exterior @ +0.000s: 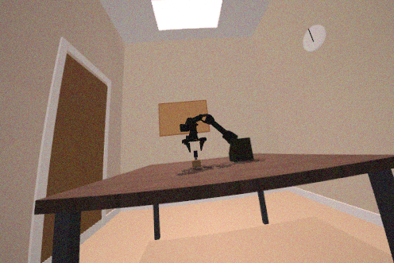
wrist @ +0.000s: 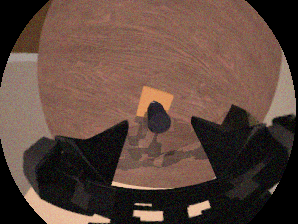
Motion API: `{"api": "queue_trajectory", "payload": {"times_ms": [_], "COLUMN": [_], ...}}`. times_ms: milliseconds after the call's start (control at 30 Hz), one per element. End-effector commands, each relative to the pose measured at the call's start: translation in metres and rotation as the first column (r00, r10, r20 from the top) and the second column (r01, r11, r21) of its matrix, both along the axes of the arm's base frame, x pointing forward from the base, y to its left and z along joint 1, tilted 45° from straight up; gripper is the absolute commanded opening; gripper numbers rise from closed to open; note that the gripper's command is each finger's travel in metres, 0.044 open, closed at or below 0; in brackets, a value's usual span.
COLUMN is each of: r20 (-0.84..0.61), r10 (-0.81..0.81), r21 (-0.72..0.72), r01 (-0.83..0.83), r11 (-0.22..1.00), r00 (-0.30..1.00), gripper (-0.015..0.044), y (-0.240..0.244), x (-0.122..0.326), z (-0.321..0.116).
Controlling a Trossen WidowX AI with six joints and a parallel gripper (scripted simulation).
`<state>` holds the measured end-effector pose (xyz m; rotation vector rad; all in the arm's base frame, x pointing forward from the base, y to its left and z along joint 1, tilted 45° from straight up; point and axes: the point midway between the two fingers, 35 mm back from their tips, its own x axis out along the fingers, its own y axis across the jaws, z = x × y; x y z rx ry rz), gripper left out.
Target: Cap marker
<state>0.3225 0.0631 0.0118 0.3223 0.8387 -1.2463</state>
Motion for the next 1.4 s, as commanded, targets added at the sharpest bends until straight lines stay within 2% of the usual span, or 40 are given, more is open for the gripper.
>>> {"api": "queue_trajectory", "payload": {"times_ms": [0,100,167,267,367,500,600,667,1367], "r20": [0.022,0.022,-0.020,-0.204,-0.390,-0.594,-0.677,-0.682,-0.682], "r10": [0.009,0.009,0.053,0.238,0.413,0.584,0.641,0.644,0.644], "r21": [0.013,0.013,0.008,0.008,0.047,0.156,0.241,0.248,0.247], "r01": [-0.010,-0.010,-0.053,-0.242,-0.430,-0.633,-0.714,-0.718,-0.718], "r11": [1.000,1.000,0.999,0.970,0.902,0.759,0.658,0.650,0.650], "r00": [1.000,1.000,0.998,0.949,0.823,0.554,0.362,0.348,0.348], "gripper": [0.0440,0.0440,0.0387,0.0309,0.0230,0.0125,0.0046,0.0000,0.0000], "y": [0.032,0.033,0.033,0.032,0.030,0.028,0.027,0.027,0.016], "x": [-0.003,-0.003,-0.003,-0.003,-0.004,-0.004,-0.004,-0.004,-0.002], "z": [0.030,0.032,0.032,0.031,0.029,0.027,0.026,0.026,0.015]}}
